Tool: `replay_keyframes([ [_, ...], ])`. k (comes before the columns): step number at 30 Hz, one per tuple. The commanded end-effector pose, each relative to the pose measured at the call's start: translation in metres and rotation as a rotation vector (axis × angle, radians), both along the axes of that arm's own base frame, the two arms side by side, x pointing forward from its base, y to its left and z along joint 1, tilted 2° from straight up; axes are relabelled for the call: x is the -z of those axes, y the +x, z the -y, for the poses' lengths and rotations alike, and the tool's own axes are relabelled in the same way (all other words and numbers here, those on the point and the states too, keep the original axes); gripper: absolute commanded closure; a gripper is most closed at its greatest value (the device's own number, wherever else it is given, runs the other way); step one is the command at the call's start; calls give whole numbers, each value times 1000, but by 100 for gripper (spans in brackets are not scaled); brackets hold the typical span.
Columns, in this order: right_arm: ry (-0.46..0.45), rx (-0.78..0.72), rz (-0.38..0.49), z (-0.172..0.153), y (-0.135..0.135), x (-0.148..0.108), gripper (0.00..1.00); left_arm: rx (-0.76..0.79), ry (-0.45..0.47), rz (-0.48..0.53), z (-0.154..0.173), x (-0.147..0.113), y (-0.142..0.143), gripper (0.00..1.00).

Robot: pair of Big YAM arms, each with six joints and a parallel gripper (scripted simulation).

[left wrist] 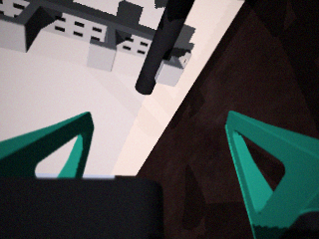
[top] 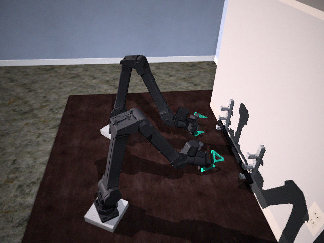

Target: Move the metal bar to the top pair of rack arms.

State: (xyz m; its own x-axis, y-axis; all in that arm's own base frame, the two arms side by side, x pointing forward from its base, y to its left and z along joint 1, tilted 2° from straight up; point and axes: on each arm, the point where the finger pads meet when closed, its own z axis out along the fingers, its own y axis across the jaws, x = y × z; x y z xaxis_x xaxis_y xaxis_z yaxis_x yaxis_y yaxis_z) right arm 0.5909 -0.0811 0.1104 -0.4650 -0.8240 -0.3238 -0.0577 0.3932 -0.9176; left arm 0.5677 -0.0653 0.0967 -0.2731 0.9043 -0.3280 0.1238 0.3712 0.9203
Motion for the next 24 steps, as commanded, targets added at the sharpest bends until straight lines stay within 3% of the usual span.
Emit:
replay_keyframes([
  [1,-63,0,24,11,11,-5,0,26,45,56,10,-13,13,0],
  [24,-315,-47,75,28,42,21,0,116,289,141,29,14,41,0],
])
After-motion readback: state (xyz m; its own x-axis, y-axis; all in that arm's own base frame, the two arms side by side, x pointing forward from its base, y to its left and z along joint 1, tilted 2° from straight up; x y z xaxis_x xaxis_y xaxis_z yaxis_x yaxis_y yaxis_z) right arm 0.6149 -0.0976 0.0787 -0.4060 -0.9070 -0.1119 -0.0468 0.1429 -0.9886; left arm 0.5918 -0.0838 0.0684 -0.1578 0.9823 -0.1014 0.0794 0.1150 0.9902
